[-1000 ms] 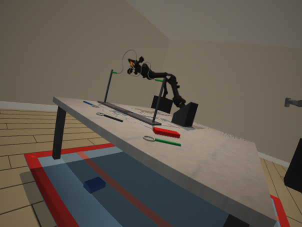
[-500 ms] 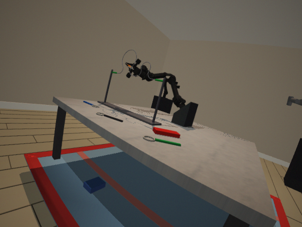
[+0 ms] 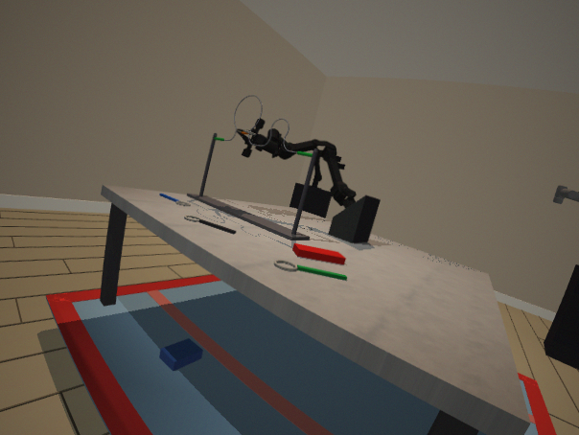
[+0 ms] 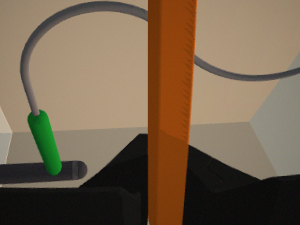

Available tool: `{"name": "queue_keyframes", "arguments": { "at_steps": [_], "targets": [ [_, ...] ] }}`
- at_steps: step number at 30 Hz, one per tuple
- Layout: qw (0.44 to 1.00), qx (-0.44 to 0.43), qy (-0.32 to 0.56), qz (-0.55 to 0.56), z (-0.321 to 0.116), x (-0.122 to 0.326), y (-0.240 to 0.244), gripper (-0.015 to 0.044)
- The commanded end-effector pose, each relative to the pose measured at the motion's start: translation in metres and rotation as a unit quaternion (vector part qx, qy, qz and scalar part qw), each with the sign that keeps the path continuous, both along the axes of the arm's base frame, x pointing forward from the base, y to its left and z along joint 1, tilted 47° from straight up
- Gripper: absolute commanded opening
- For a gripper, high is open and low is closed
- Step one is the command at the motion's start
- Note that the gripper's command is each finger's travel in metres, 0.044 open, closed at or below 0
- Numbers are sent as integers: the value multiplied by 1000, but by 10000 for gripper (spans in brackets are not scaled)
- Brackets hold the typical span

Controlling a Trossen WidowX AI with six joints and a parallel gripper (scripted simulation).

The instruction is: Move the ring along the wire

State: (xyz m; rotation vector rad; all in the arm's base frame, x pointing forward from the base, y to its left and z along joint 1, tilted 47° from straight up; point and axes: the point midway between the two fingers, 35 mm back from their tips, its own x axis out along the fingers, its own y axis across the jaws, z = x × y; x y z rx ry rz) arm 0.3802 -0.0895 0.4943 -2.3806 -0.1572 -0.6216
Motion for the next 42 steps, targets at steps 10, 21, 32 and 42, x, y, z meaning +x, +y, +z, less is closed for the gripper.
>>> {"name": "queue_keyframes", "arguments": {
  "at_steps": [10, 21, 32, 42],
  "targets": [
    [991, 127, 29, -2, -33, 7, -27, -150],
    [973, 226, 48, -2, -59, 10, -42, -150],
    [942, 329, 68, -2, -91, 12, -52, -150],
    [903, 422, 86, -2, -122, 13, -55, -150]
  ]
}}
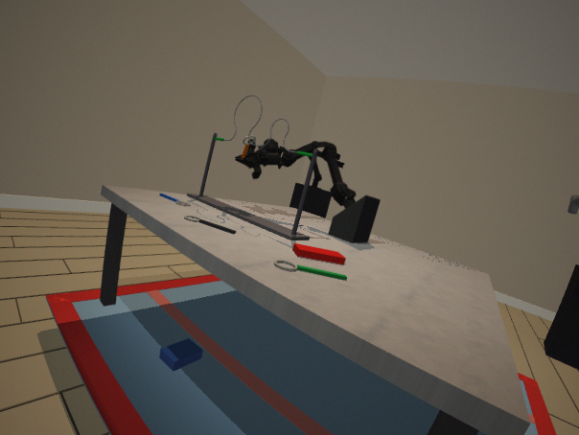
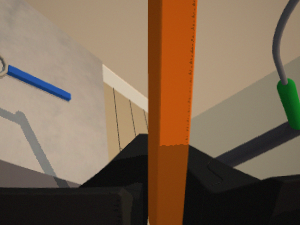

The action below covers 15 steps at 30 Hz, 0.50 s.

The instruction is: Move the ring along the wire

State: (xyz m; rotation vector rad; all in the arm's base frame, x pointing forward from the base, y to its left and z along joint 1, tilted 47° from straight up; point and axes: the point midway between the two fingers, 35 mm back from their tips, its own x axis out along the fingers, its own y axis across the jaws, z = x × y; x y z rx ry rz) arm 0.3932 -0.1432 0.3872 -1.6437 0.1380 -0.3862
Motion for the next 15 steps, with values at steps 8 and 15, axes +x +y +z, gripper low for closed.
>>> {"name": "queue_keyframes", "arguments": {
  "at_steps": [8, 15],
  "targets": [
    [993, 115, 25, -2, -39, -1, 1, -150],
    [982, 184, 38, -2, -60, -1, 5, -150]
  ]
}}
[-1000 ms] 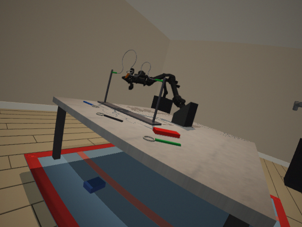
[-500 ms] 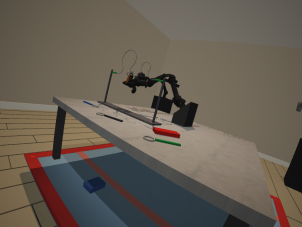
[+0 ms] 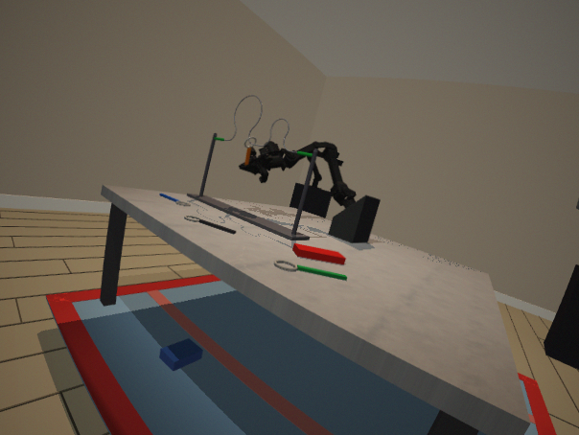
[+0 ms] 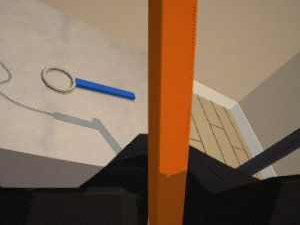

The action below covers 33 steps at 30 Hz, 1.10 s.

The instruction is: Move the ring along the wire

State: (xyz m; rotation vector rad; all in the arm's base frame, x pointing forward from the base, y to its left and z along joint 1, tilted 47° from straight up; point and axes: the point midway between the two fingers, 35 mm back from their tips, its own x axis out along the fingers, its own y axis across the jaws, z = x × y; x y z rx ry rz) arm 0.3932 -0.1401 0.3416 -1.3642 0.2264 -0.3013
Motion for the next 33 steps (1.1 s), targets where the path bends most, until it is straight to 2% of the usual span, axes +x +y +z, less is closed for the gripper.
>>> {"name": "queue_keyframes", "arguments": {
  "at_steps": [1, 19, 33],
  "targets": [
    [999, 48, 12, -2, -17, -2, 3, -150],
    [978, 203, 41, -2, -64, -6, 28, -150],
    [967, 248, 50, -1, -83, -9, 44, -150]
  ]
}}
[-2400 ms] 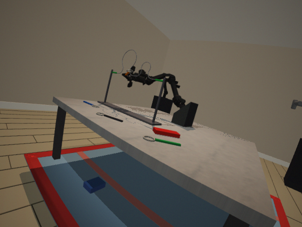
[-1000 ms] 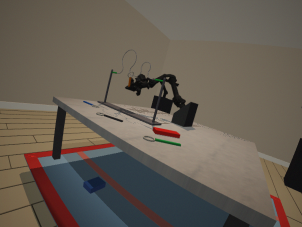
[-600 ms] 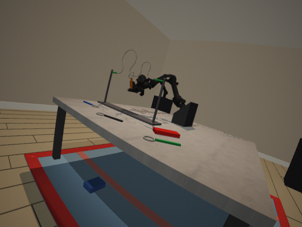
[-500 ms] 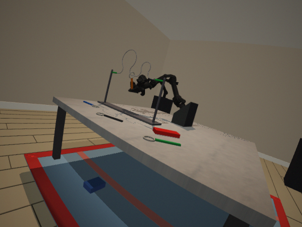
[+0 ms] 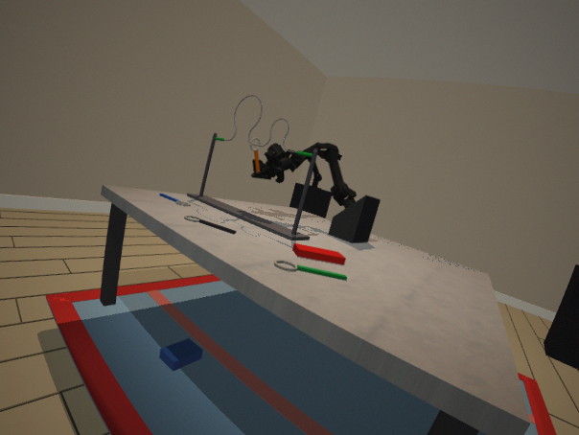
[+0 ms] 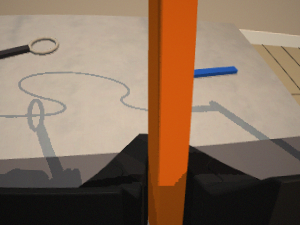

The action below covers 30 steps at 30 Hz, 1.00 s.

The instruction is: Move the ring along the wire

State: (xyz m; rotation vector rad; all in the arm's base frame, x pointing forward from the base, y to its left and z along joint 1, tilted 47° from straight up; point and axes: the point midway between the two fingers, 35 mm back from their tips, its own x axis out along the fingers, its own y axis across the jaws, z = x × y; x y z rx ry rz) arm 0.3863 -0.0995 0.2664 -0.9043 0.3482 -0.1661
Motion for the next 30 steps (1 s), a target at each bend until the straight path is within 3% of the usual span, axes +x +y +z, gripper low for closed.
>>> {"name": "queue_keyframes", "arguments": {
  "at_steps": [1, 19, 30],
  "targets": [
    [1000, 12, 5, -2, -9, -2, 4, -150],
    [999, 50, 12, -2, -28, -6, 22, -150],
    [993, 118, 25, -1, -46, -9, 41, -150]
  ]
}}
